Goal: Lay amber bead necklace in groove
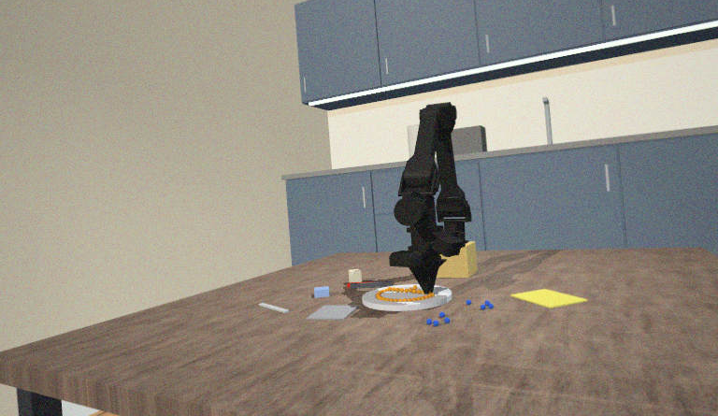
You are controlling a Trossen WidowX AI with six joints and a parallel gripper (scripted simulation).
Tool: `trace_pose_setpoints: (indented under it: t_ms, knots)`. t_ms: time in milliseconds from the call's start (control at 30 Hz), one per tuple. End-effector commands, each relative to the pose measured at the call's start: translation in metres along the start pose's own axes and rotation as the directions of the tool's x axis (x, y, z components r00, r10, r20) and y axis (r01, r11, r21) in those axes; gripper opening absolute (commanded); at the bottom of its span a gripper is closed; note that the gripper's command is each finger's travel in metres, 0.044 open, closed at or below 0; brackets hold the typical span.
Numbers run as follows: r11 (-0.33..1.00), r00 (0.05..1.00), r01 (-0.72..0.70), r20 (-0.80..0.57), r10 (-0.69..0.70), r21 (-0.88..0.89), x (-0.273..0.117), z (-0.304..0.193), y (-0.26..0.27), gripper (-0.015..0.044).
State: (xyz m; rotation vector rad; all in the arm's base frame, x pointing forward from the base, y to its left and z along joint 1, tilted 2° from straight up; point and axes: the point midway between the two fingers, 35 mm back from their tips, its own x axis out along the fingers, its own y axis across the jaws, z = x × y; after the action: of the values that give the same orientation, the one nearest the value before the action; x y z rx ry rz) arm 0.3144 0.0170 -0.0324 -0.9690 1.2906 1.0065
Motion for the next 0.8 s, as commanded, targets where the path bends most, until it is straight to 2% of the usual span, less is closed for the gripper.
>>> trace_pose_setpoints:
  t_ms: [0, 767]
  knots:
    - [1.0, 1.0, 0.001, 0.0, -0.001, 0.0, -0.0003, 0.0001, -0.0002, 0.0]
    - [1.0, 1.0, -0.004, -0.002, 0.004, -0.002, -0.0056, -0.0004, 0.0009, 0.0]
